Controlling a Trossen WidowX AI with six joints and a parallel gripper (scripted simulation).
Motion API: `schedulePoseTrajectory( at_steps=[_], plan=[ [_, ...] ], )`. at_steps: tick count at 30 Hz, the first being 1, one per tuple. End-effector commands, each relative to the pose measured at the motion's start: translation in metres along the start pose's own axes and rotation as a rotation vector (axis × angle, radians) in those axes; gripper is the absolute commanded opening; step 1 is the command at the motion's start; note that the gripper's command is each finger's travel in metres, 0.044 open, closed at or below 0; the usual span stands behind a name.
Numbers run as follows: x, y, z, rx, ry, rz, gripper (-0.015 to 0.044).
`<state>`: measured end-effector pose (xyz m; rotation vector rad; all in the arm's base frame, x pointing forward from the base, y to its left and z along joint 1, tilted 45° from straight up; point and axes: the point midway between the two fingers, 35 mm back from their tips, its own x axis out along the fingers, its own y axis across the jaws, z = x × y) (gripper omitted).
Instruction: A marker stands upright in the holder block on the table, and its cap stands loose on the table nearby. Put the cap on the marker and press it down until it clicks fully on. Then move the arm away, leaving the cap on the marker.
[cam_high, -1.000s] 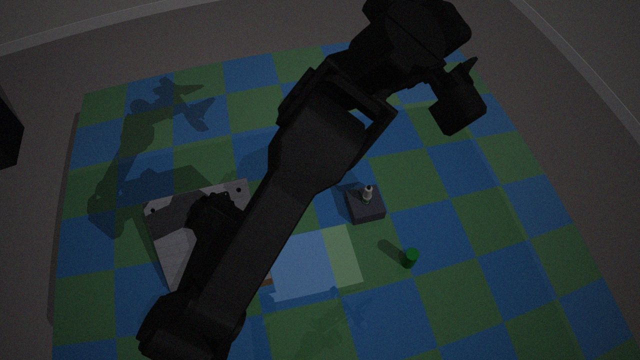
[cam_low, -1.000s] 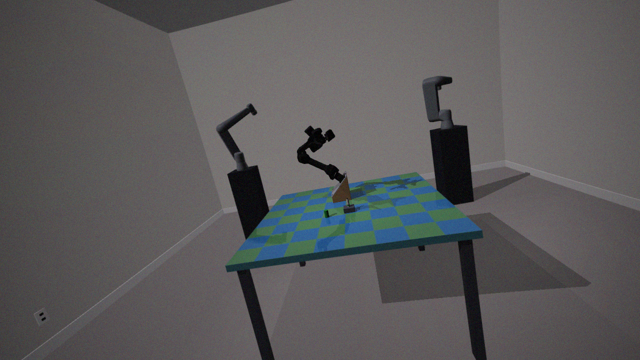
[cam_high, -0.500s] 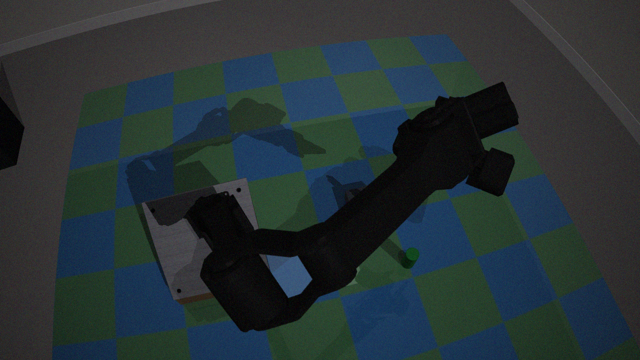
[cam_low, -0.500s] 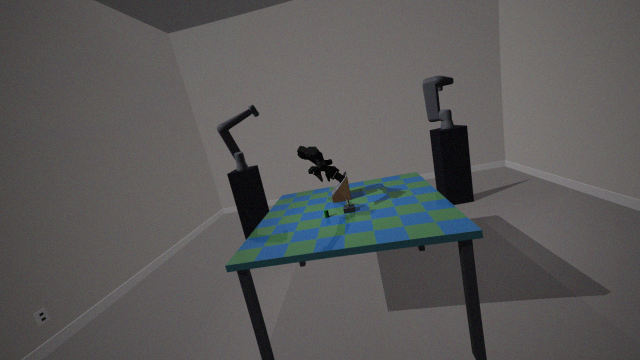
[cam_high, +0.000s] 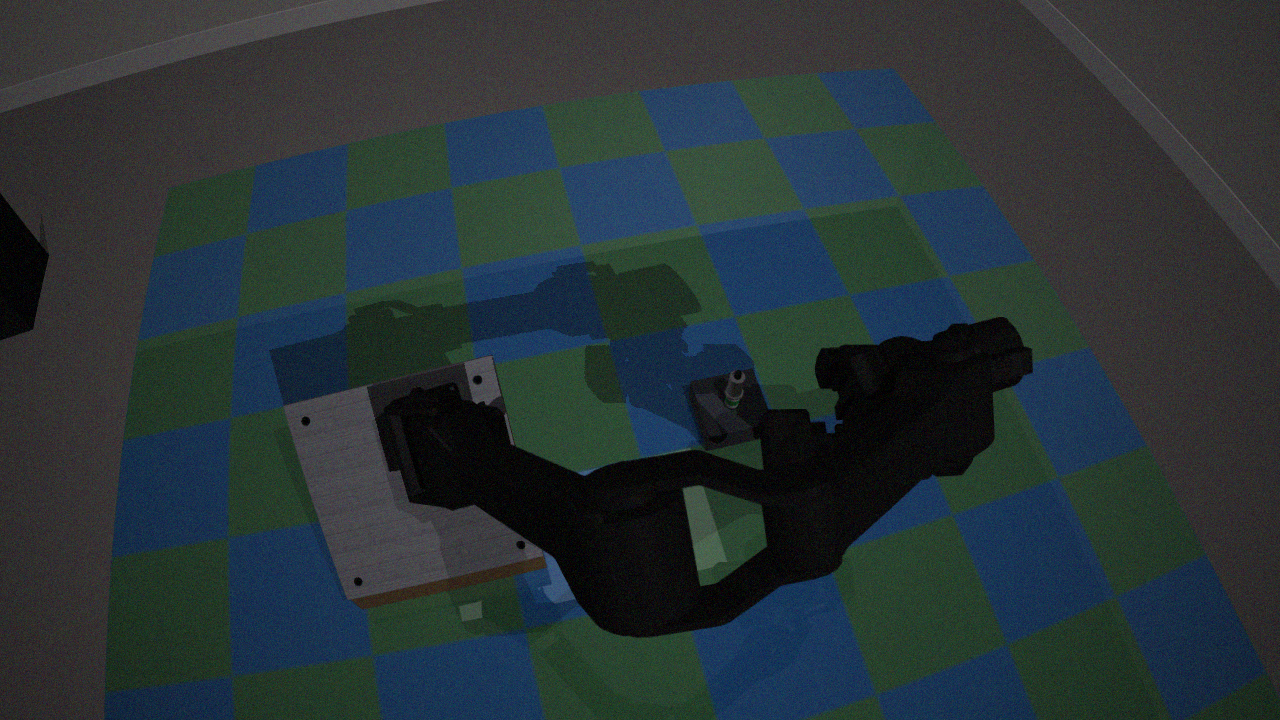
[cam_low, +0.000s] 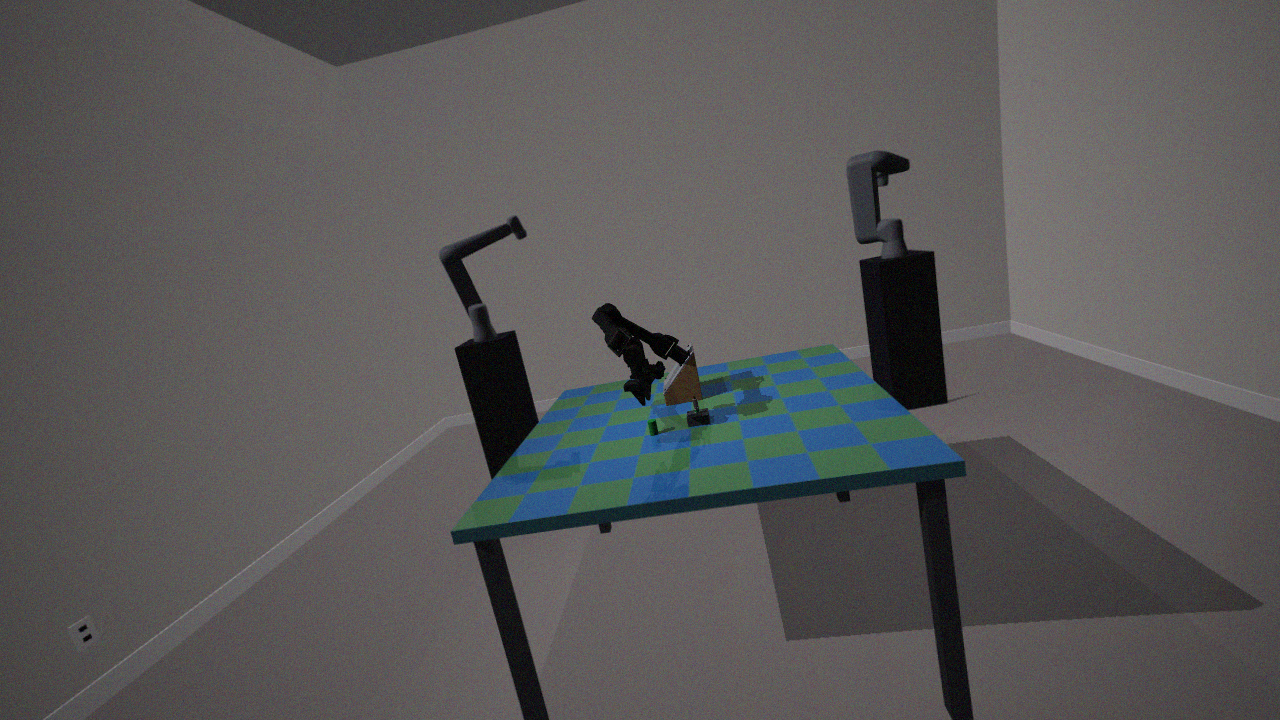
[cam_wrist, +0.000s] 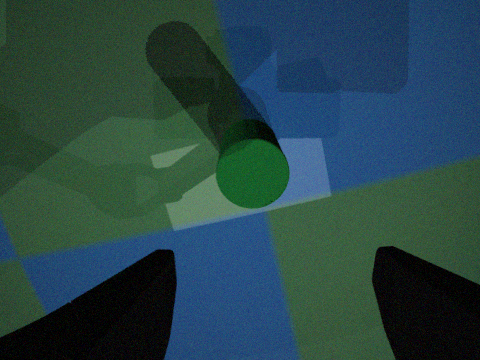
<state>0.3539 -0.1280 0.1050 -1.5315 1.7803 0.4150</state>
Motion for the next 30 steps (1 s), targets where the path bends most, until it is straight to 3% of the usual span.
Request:
schedulePoseTrajectory(
  at_steps=[1, 6, 30],
  plan=[
    [0.0, 0.005, 0.002, -0.028, 0.007, 0.006, 0.0248],
    [0.035, 0.005, 0.002, -0.028, 0.009, 0.005, 0.0248],
    [0.07, 0.003, 0.003, -0.027, 0.009, 0.006, 0.0248]
  ],
)
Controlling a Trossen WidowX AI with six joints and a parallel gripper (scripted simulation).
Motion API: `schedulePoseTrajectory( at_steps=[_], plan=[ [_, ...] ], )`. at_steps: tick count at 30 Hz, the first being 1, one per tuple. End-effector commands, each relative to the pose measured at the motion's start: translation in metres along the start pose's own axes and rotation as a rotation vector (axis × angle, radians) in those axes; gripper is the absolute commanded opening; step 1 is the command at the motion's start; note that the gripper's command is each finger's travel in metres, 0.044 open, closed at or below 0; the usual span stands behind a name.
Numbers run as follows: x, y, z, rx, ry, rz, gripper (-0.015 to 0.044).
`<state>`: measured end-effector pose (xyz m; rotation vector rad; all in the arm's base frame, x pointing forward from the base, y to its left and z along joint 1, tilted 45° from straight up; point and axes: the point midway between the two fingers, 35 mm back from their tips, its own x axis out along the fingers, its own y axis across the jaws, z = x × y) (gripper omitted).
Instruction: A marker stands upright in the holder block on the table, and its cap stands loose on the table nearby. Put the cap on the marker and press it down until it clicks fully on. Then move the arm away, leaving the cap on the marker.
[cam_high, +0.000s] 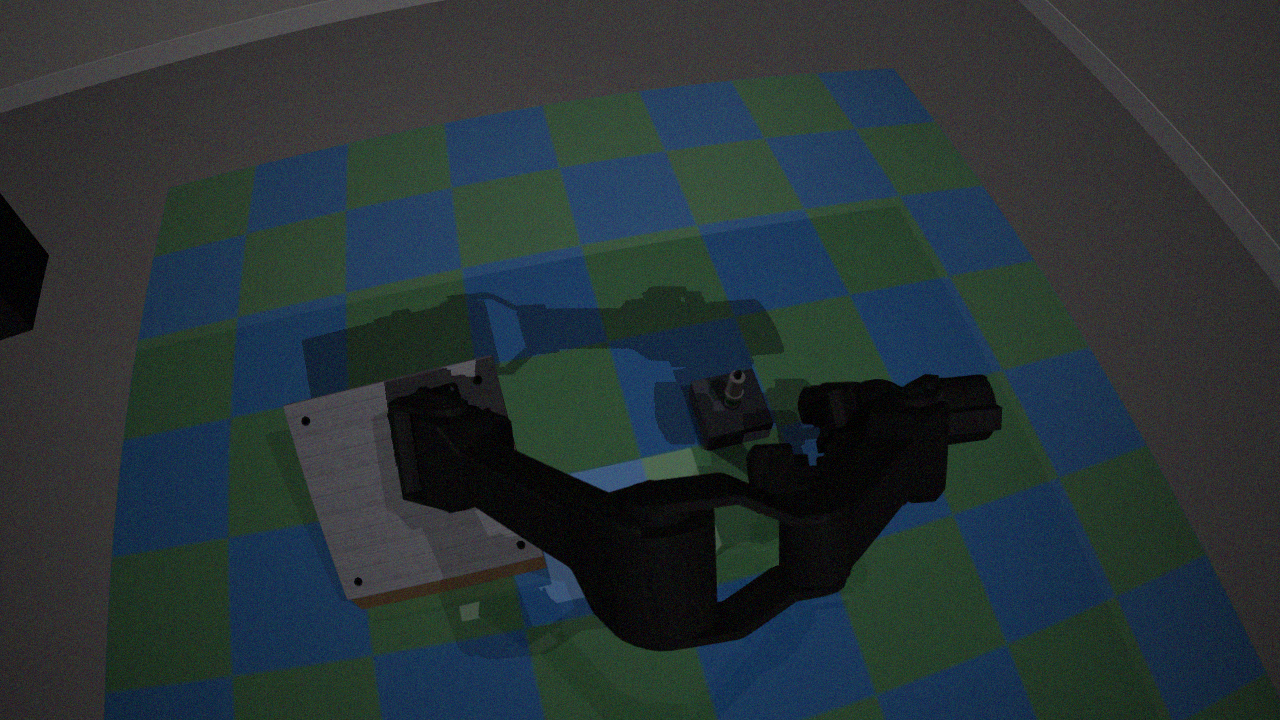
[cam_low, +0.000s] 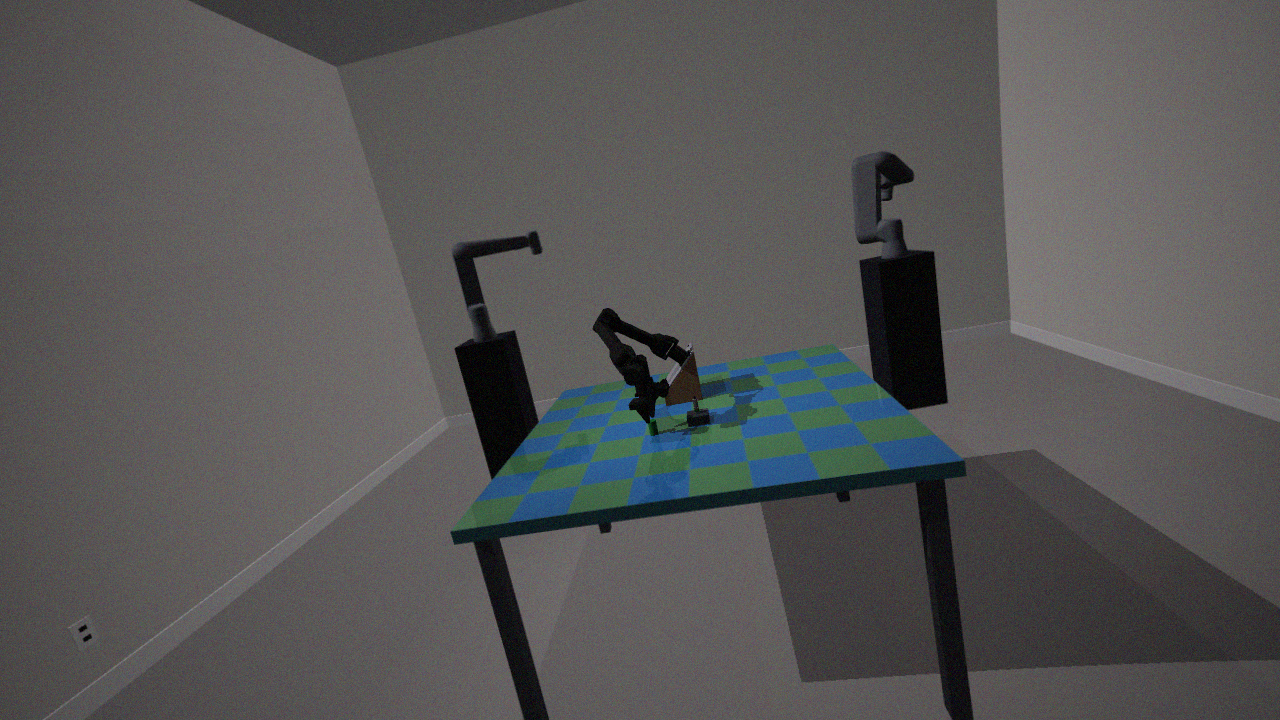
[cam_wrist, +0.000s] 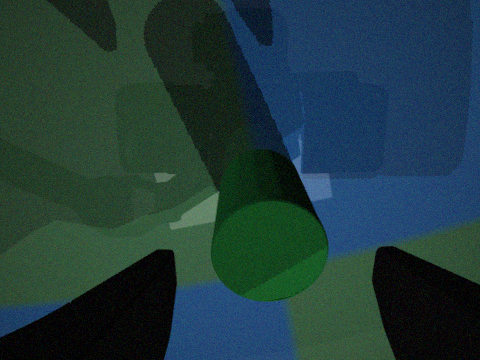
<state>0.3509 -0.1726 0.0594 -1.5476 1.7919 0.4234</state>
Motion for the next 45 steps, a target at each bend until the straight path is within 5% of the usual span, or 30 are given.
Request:
schedulePoseTrajectory(
  at_steps=[1, 21, 25, 34, 37, 45],
  plan=[
    [0.008, 0.001, 0.003, -0.01, -0.004, 0.004, 0.0248],
    [0.039, 0.002, 0.002, -0.011, -0.001, 0.003, 0.0248],
    [0.038, 0.002, 0.002, -0.011, -0.001, 0.003, 0.0143],
    [0.038, 0.002, 0.002, -0.011, -0.001, 0.003, 0.0083],
    [0.034, 0.001, 0.002, -0.011, -0.002, 0.003, 0.0005],
    [0.008, 0.0, 0.003, -0.011, -0.004, 0.004, 0.0]
  ],
)
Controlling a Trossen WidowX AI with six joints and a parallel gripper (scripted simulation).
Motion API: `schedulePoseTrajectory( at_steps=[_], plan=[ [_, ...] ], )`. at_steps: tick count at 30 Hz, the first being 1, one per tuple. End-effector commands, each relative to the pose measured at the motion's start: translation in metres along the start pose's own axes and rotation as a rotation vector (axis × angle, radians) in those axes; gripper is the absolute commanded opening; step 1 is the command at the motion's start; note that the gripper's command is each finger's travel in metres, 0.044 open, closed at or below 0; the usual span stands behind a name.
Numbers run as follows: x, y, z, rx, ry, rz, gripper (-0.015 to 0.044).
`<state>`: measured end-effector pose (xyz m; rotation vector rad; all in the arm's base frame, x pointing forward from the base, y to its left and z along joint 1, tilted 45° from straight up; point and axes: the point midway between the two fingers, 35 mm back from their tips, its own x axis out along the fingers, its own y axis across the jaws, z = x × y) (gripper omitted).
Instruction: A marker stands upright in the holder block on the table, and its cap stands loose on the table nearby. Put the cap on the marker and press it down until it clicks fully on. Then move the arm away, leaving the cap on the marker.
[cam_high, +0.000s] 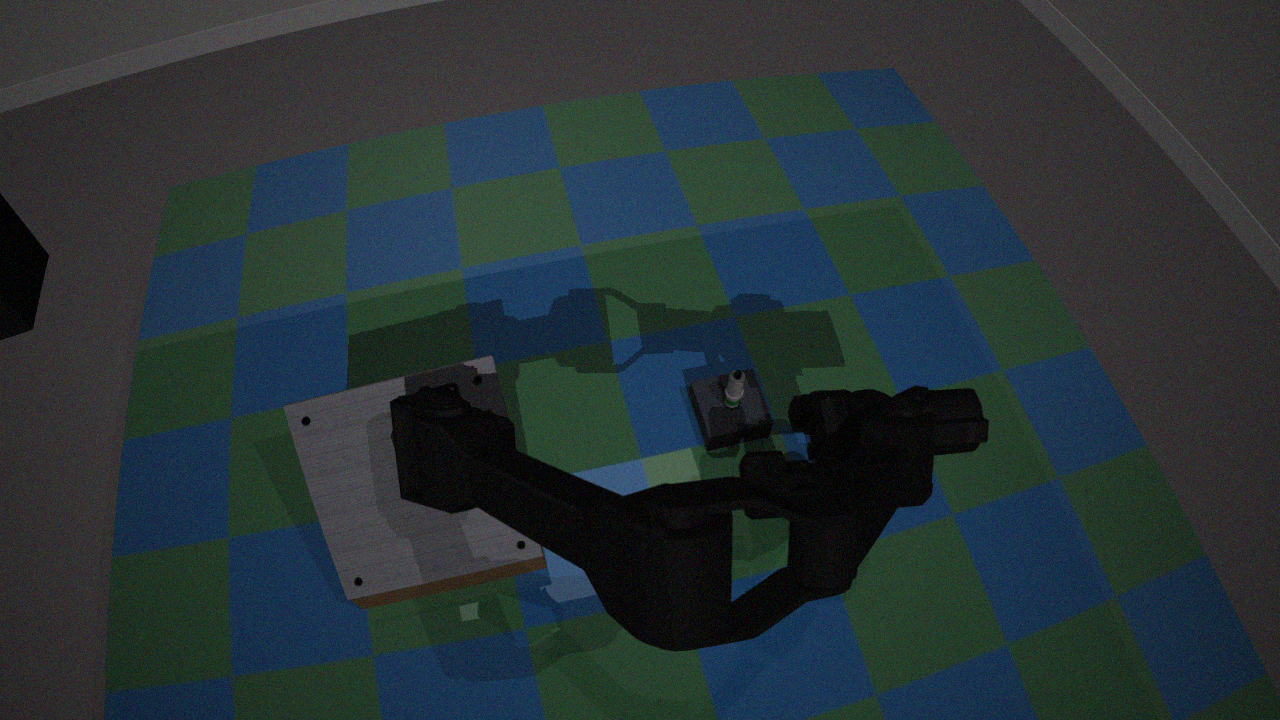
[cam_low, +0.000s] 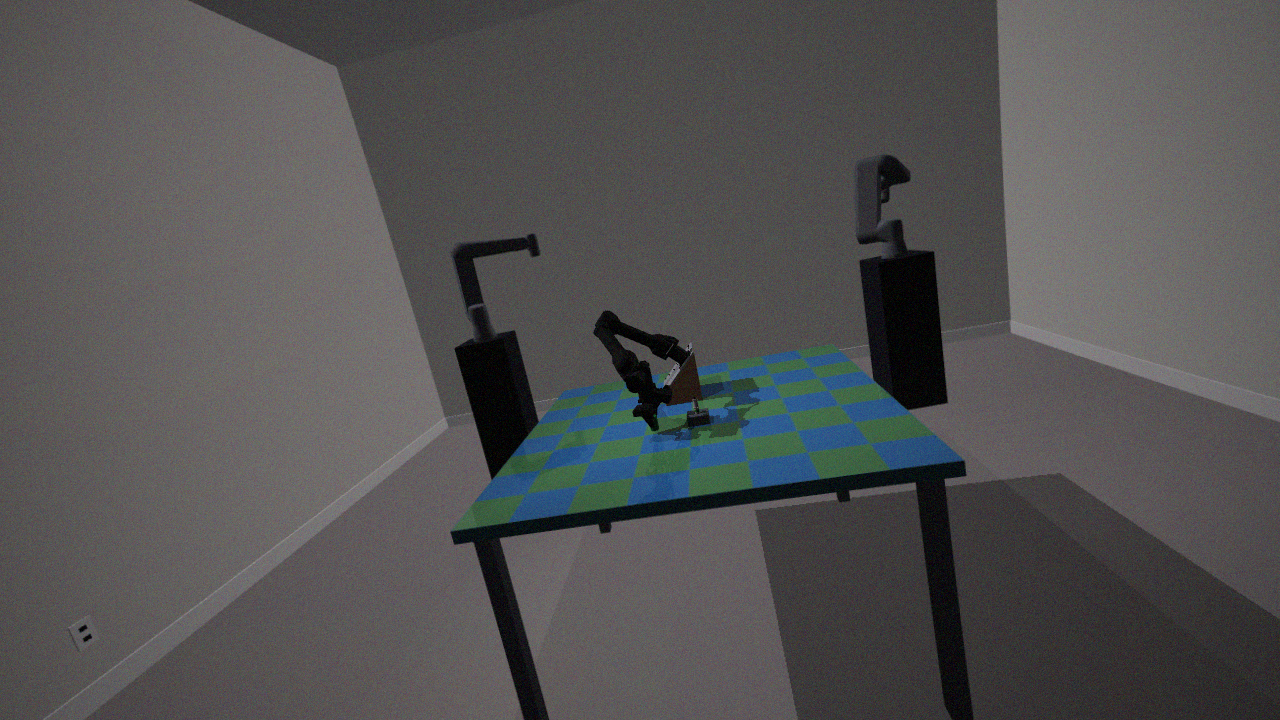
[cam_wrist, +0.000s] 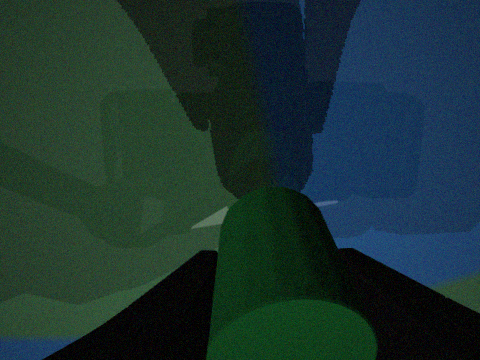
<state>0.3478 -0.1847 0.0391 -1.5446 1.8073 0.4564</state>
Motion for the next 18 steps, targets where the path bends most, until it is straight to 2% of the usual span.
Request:
schedulePoseTrajectory(
  at_steps=[1, 9, 18],
  plan=[
    [-0.018, -0.004, -0.003, 0.012, -0.001, -0.016, 0.0],
    [-0.043, -0.002, -0.004, 0.012, -0.001, -0.016, 0.0],
    [-0.05, 0.002, 0.011, 0.011, -0.009, -0.017, 0.0]
  ],
)
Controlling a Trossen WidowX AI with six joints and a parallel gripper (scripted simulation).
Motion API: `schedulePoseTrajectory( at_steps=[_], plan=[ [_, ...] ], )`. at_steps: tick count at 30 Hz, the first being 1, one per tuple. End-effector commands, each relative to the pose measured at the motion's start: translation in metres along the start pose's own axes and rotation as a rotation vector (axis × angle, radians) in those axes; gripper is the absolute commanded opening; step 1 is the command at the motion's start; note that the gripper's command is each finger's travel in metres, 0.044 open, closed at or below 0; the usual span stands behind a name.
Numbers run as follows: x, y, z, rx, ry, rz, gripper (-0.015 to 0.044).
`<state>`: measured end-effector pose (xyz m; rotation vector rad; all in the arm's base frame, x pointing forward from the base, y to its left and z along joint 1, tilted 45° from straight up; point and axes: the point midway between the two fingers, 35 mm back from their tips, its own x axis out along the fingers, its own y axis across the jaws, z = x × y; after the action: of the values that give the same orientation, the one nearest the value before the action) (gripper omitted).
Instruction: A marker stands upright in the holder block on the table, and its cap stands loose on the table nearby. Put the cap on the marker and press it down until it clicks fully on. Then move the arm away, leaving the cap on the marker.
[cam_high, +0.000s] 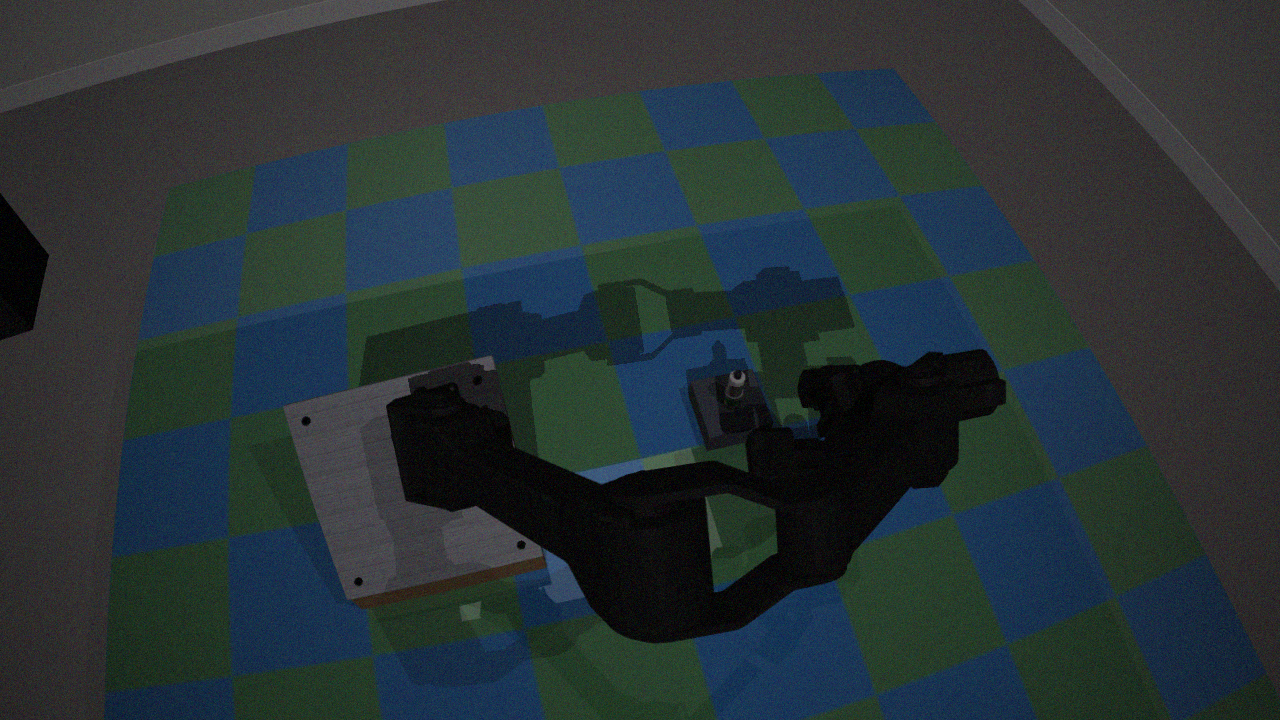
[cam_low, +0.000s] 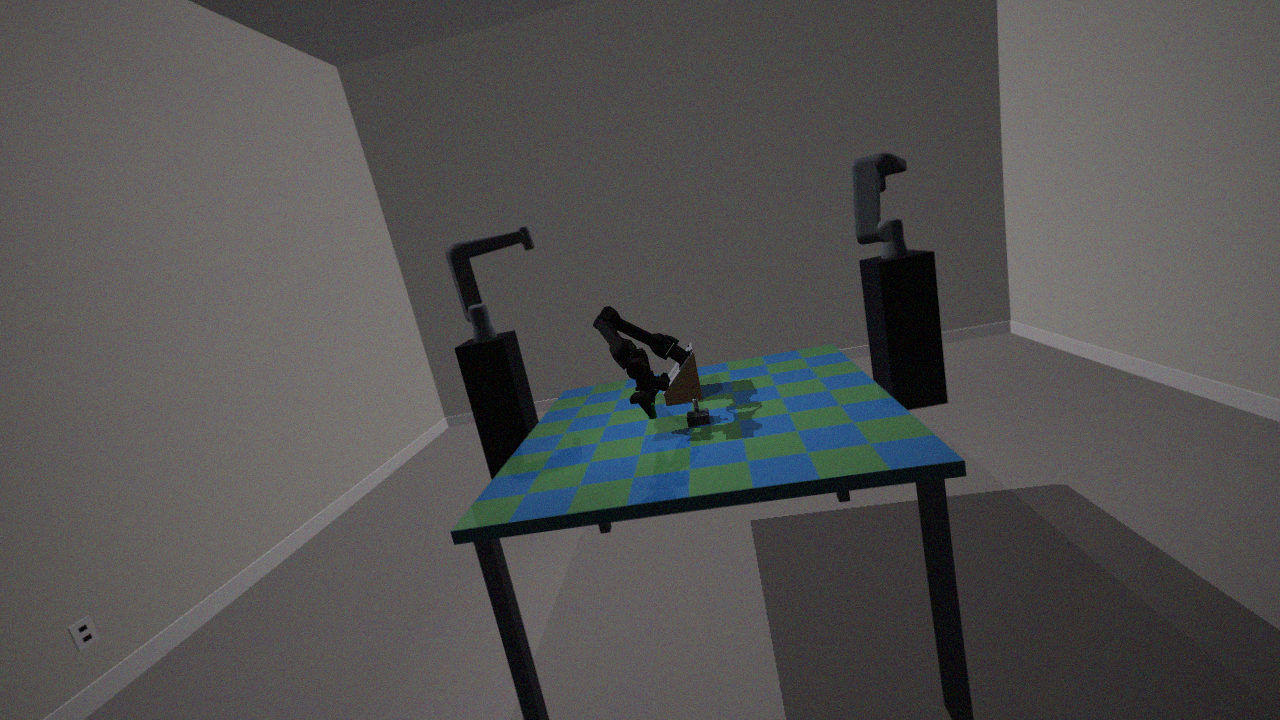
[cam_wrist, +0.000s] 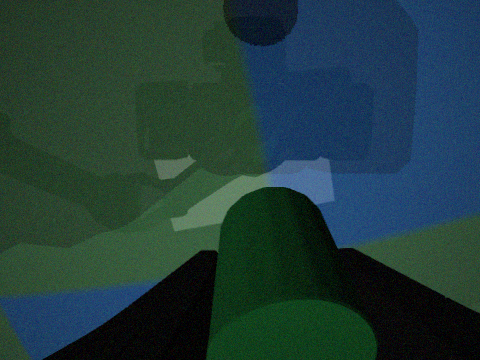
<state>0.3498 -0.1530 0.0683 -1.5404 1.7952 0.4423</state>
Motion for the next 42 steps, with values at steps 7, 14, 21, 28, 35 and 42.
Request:
schedulePoseTrajectory(
  at_steps=[7, 14, 21, 28, 35, 42],
  plan=[
    [-0.016, 0.012, 0.039, -0.003, -0.018, -0.006, 0.0],
    [-0.025, 0.025, 0.066, -0.004, -0.024, -0.003, 0.0],
    [-0.034, 0.04, 0.09, -0.005, -0.025, -0.001, 0.0],
    [-0.043, 0.056, 0.112, -0.005, -0.02, 0.0, 0.0],
    [-0.051, 0.074, 0.131, -0.005, -0.009, -0.002, 0.0],
    [-0.052, 0.081, 0.137, -0.004, -0.004, -0.003, 0.0]
  ],
)
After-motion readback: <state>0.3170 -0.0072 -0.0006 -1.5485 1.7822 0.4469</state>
